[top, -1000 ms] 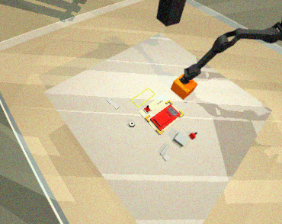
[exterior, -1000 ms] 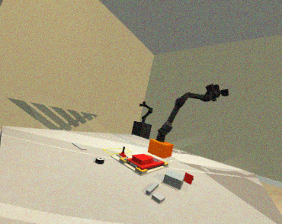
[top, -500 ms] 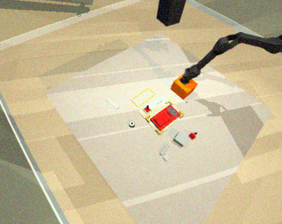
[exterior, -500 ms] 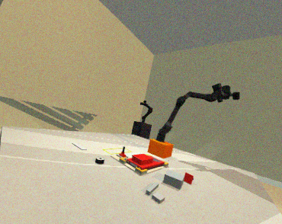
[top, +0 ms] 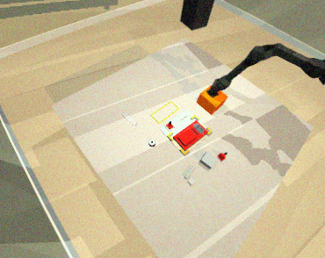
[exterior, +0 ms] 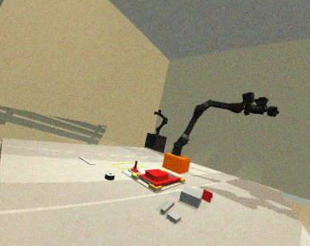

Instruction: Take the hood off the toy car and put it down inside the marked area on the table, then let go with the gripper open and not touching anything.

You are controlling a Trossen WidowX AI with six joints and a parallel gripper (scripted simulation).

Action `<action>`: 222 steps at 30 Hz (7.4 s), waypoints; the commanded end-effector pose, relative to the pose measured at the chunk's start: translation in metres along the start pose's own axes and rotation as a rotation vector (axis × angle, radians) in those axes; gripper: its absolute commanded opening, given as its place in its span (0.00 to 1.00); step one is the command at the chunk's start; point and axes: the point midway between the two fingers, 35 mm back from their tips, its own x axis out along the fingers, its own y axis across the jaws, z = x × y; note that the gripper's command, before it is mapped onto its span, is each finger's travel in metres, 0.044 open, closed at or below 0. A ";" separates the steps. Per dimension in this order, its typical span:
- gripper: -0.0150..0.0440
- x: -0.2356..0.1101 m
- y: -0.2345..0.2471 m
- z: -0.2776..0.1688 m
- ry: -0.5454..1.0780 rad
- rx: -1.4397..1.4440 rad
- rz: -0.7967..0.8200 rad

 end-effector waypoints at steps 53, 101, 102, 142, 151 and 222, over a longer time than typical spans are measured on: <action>1.00 -0.476 -0.337 -0.157 0.416 0.711 -1.420; 1.00 -0.733 -0.195 -0.266 0.503 1.513 -1.946; 1.00 -0.733 -0.195 -0.267 0.503 1.513 -1.946; 1.00 -0.737 -0.201 -0.292 0.503 1.514 -1.946; 1.00 -0.738 -0.201 -0.298 0.503 1.514 -1.946; 0.58 -0.742 -0.206 -0.322 0.504 1.513 -1.942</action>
